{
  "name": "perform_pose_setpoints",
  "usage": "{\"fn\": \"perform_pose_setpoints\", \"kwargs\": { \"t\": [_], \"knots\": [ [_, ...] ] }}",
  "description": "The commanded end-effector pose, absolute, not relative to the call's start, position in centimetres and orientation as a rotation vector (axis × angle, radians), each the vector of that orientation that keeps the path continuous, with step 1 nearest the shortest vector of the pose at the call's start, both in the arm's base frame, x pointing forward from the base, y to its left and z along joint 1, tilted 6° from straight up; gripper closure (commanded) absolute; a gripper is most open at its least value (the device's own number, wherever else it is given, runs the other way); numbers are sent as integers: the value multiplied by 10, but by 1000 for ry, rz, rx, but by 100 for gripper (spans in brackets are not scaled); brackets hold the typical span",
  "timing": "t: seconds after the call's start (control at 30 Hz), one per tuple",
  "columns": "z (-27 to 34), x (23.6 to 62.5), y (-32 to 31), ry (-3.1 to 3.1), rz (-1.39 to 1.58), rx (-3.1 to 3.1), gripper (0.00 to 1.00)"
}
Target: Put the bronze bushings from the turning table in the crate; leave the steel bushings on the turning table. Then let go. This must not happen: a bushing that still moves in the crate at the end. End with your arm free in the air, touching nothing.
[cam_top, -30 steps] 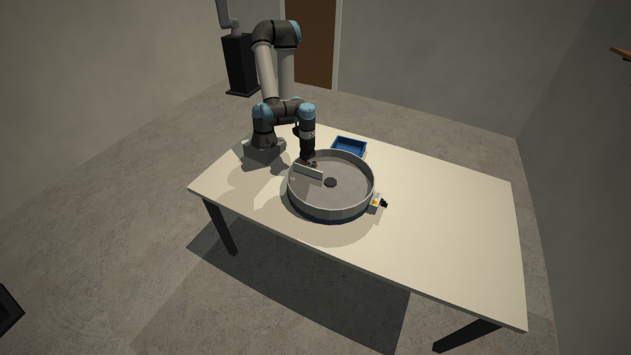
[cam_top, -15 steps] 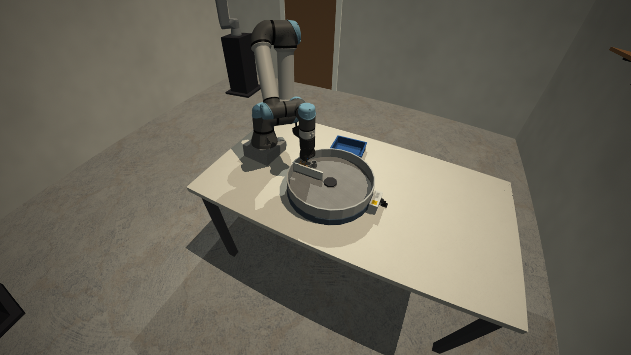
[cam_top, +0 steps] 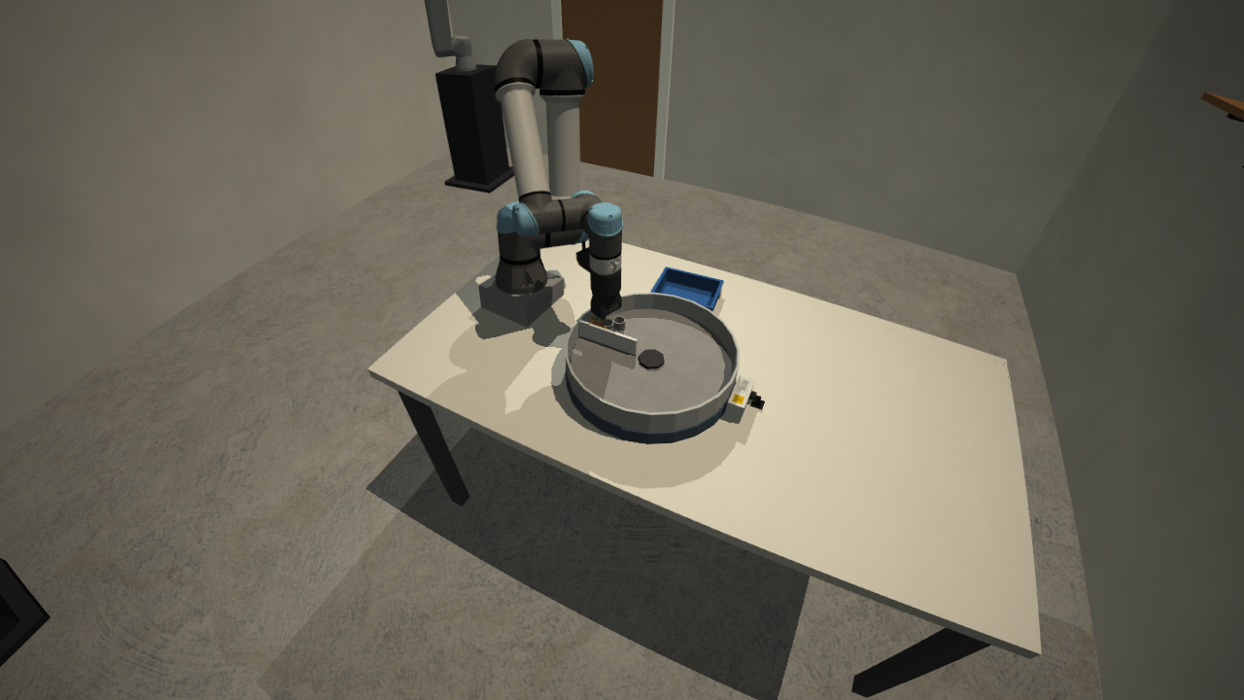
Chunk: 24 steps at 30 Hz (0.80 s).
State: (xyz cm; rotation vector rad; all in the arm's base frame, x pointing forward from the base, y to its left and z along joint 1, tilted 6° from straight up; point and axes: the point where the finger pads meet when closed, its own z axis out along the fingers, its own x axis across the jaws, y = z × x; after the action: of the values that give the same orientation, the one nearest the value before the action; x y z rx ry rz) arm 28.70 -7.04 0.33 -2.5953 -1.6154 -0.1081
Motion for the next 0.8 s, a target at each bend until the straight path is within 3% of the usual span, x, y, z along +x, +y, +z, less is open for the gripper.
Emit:
{"fn": "perform_pose_setpoints", "kwargs": {
  "t": [0.0, 0.77],
  "knots": [
    [4, 287, -71, -1616, -109, -2596, 100],
    [11, 288, -69, -1616, -105, -2597, 100]
  ]
}}
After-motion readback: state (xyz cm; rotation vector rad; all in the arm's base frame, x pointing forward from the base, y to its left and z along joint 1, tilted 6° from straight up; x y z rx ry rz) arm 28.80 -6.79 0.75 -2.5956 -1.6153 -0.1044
